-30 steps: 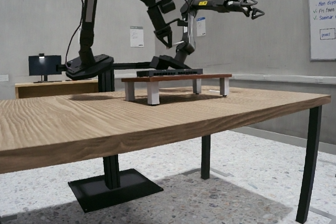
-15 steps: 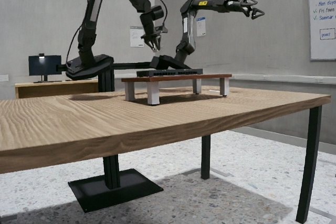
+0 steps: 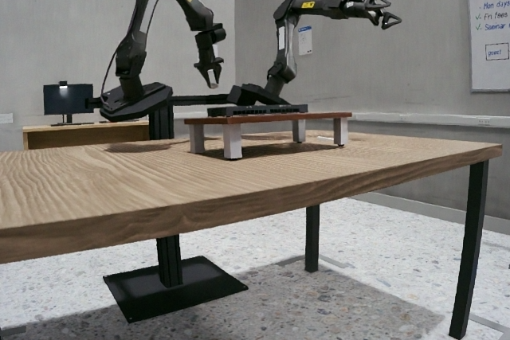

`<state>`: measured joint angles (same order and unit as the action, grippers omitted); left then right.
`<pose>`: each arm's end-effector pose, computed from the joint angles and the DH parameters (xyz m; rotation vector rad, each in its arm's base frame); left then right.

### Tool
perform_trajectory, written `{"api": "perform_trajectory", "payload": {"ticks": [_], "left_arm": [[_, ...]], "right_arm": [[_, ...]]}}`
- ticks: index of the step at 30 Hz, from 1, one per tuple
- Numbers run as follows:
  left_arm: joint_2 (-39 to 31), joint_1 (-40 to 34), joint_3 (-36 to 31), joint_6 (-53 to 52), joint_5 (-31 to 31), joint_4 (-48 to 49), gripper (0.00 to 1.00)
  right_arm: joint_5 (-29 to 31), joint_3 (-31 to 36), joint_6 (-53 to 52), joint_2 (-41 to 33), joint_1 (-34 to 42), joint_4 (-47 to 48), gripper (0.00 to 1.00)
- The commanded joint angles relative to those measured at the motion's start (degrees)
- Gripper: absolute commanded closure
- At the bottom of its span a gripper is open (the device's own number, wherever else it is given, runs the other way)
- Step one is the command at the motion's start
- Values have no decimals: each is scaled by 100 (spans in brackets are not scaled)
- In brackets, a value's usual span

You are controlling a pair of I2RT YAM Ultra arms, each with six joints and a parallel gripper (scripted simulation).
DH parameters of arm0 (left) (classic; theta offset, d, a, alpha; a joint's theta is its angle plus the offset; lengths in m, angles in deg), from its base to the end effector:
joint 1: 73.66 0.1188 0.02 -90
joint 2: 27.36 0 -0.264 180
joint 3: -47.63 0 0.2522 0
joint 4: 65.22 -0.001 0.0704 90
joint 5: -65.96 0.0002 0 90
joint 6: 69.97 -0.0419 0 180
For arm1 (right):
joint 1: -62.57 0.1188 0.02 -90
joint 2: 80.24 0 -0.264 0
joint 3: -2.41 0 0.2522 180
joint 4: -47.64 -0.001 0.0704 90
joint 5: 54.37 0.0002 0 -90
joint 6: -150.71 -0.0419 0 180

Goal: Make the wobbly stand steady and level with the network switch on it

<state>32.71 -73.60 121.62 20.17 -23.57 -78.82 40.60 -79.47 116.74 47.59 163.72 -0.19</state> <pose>0.2454 0.0009 0.4087 0.0037 1.5652 -0.0075 -0.0650 0.3436 0.0342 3.0491 -0.6108 0.1640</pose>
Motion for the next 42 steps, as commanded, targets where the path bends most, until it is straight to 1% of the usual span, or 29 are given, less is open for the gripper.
{"api": "perform_trajectory", "payload": {"ticks": [1, 5, 6, 8, 9, 10, 11, 14, 16, 17, 18, 19, 20, 22, 25, 27, 29, 30, 31, 33, 34, 35, 36, 39, 40, 42], "left_arm": [[-134, -78, 7, -36, 13, -77, 0], [-134, -78, 7, -36, 13, -77, 0], [-134, -78, 7, -36, 13, -77, 0], [-134, -78, 7, -36, 13, -77, 0], [-134, -78, 7, -36, 13, -77, 0], [-134, -78, 7, -36, 13, -77, 0], [-134, -78, 7, -36, 13, -77, 0], [-134, -78, 7, -36, 13, -77, 0], [-134, -78, 7, -36, 13, -77, 0], [-134, -78, 7, -36, 13, -77, 0], [-134, -78, 7, -36, 13, -77, 0], [-134, -78, 7, -36, 13, -77, 0], [-134, -78, 7, -36, 13, -77, 0], [-134, -78, 7, -36, 13, -77, 0], [-134, -78, 7, -36, 13, -77, 0], [-134, -78, 7, -36, 13, -77, 0], [-134, -78, 7, -36, 13, -77, 0], [-134, -78, 7, -36, 13, -77, 0], [-134, -78, 7, -36, 14, -77, 0], [-134, -78, 7, -36, 13, -77, 0], [-134, -78, 7, -36, 13, -77, 0], [-134, -78, 7, -36, 13, -77, 0], [-134, -78, 7, -36, 13, -77, 0], [-134, -78, 7, -36, 13, -77, 0], [-134, -78, 7, -36, 13, -77, 0], [-134, -78, 7, -36, 13, -77, 0]], "right_arm": [[-291, -178, 929, 162, 585, 3, 100], [-355, -221, 1501, 473, 1356, 35, 100], [-286, 19, 2144, 763, 959, 163, 100], [-286, 19, 2144, 763, 959, 163, 100], [-213, -107, 2773, 1190, 726, -204, 100], [-393, -369, 2543, 1307, 992, -81, 100], [-436, -363, 2517, 1489, 1122, -97, 100], [-432, -454, 2552, 2099, 1171, -118, 100], [-401, -586, 2492, 2278, 1200, -85, 100], [-401, -612, 2493, 2304, 1204, -96, 100], [-385, -609, 2425, 2126, 1223, 116, 100], [-379, -593, 2441, 2141, 1203, -75, 100], [-374, -577, 2440, 2316, 1185, -175, 100], [-358, -421, 2399, 2279, 1246, -181, 100], [-359, -426, 2400, 2252, 1250, -180, 100], [-271, -77, 2322, 2252, 1118, -60, 100], [-277, -305, 2325, 2261, 1175, -73, 100], [-295, -307, 2326, 2239, 1187, 5, 100], [-234, -61, 2330, 2514, 1161, 104, 100], [-305, -173, 2339, 2524, 1138, 163, 100], [-309, -40, 2337, 2502, 1122, 179, 100], [-291, -249, 2342, 2501, 1099, 183, 100], [-271, -312, 2341, 2506, 1123, 238, 100], [-262, -64, 2344, 2634, 1144, 315, 100], [-291, -186, 2343, 2581, 1143, 227, 100], [-291, -186, 2343, 2581, 1143, 227, 100]]}}
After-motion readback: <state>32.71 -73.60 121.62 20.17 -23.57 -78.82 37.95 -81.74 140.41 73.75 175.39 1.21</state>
